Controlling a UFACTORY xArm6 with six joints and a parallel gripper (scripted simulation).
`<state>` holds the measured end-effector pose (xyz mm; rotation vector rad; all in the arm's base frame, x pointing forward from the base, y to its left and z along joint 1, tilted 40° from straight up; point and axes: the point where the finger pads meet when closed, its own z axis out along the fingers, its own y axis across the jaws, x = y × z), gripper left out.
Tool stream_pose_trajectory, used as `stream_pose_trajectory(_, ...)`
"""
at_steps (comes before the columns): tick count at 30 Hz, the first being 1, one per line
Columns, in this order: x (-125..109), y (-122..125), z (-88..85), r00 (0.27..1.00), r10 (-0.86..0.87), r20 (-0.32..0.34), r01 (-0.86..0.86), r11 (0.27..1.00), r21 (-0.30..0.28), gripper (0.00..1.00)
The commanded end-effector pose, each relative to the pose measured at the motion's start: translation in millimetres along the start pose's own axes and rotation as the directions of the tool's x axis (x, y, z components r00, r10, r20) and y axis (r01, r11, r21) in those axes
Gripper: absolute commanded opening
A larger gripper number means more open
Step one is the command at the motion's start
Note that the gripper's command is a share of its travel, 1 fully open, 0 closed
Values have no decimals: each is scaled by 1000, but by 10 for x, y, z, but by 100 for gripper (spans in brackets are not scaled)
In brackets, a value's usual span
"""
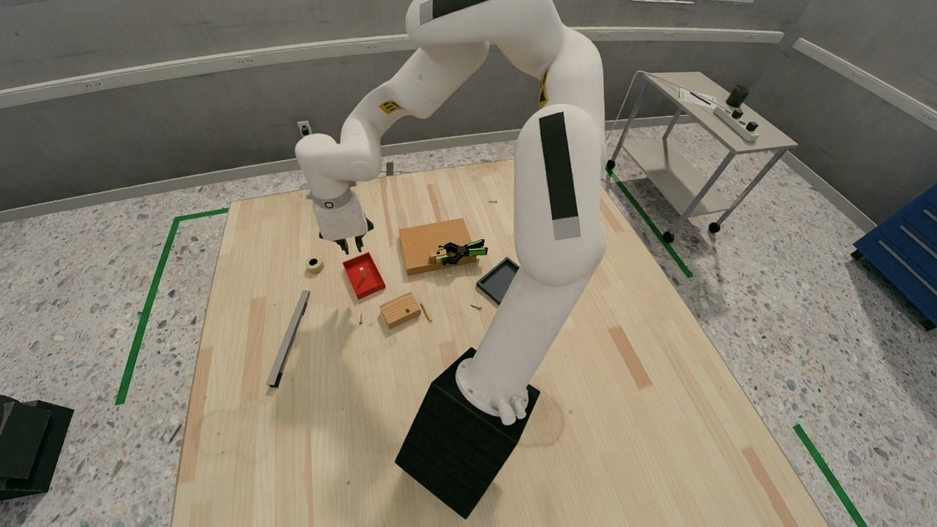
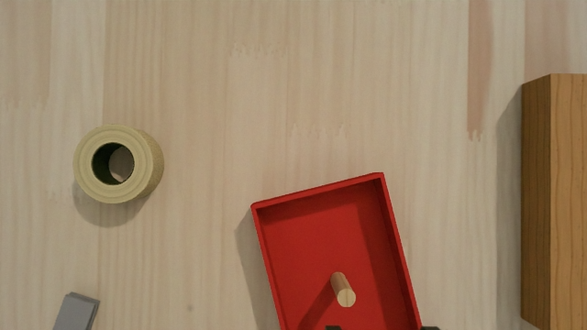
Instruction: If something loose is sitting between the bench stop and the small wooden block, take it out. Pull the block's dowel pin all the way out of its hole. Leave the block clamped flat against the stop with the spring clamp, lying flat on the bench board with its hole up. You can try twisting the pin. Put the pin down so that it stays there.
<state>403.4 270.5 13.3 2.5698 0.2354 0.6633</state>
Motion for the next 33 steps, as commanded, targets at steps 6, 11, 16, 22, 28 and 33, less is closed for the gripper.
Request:
stream_pose_trajectory(6, 12, -5, -154, 1000, 1, -2, -1, 1000, 2, 28)
stream_pose_trajectory(11, 12, -5, -160, 1000, 1, -2, -1, 1000, 2, 28)
stream_pose_trajectory(16, 12, -5, -161, 1000, 1, -2, -1, 1000, 2, 28)
stream_pose_trajectory(22, 12, -5, -161, 1000, 1, -2, -1, 1000, 2, 28)
stream_pose_trajectory(28, 12, -5, -161, 1000, 1, -2, -1, 1000, 2, 28)
stream_pose_trajectory(33, 12, -5, -161, 1000, 1, -2, -1, 1000, 2, 28)
